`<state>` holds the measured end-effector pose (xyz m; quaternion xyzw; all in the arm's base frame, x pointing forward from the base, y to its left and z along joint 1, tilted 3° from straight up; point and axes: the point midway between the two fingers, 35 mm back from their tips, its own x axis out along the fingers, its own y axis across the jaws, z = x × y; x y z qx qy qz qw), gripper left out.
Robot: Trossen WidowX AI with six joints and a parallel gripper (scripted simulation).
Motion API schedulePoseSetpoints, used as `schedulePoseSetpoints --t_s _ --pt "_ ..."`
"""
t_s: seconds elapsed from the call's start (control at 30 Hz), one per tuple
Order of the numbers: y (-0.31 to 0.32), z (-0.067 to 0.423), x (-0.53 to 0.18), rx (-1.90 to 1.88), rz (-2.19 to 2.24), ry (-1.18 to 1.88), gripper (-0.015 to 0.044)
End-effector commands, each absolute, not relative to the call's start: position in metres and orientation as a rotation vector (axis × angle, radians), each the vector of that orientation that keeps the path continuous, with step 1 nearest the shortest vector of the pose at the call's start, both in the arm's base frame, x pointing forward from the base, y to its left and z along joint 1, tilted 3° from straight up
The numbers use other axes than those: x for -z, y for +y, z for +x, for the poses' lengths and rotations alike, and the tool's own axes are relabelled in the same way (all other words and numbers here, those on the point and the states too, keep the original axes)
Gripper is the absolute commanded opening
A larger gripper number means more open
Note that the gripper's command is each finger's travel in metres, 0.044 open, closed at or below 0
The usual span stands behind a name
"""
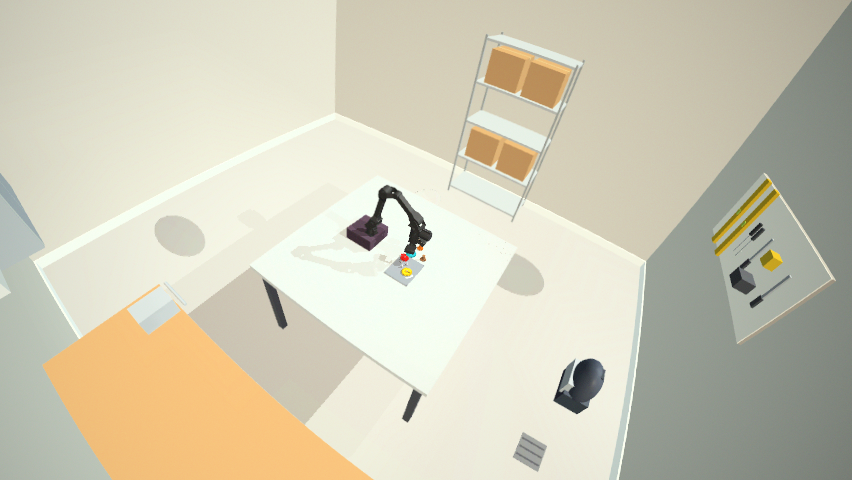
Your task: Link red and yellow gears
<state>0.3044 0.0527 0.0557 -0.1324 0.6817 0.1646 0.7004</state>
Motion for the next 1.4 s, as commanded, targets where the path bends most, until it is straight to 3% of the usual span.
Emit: schedulePoseSetpoints --t_s 0.0,0.47,1.37 --pt "0.045 0.306 -0.05 -0.369 -0.303 1.524 0.0" --pt "0.014 0.312 -0.037 -0.369 -0.306 1.525 0.0" --pt "0.014 0.312 -0.037 -0.391 -0.329 1.521 0.0"
